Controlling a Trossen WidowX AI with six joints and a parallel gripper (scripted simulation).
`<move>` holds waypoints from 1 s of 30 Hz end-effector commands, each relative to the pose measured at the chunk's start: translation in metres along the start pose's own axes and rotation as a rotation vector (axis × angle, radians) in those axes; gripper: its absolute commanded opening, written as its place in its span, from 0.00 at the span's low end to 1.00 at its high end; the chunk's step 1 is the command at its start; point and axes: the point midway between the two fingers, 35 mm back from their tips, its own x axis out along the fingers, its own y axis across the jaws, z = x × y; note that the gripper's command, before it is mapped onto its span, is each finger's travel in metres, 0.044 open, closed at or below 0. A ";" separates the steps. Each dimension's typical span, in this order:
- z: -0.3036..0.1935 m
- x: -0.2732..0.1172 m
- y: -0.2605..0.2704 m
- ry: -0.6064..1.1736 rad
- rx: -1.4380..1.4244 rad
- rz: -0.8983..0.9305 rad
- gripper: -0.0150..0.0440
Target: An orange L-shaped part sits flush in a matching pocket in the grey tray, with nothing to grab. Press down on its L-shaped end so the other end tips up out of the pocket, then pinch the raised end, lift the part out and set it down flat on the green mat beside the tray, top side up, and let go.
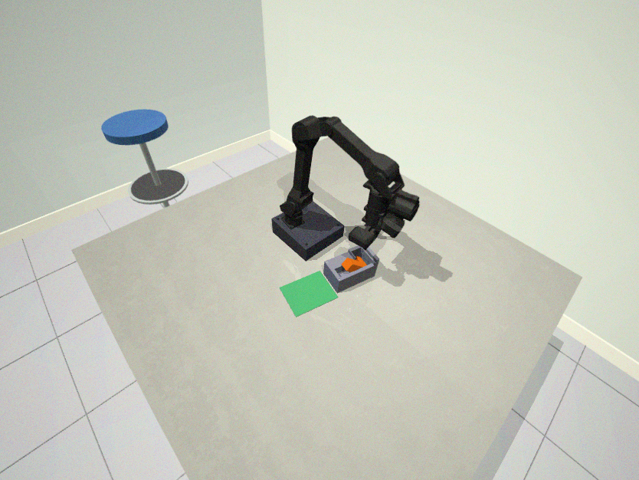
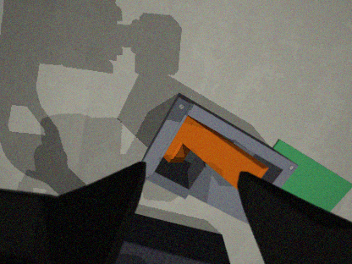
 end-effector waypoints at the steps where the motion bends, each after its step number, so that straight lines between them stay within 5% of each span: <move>1: -0.007 -0.001 -0.021 0.008 -0.436 0.003 0.73; 10: -0.020 -0.002 -0.053 0.017 -1.136 0.010 0.73; 30: -0.021 0.024 -0.053 0.017 -1.150 0.011 0.73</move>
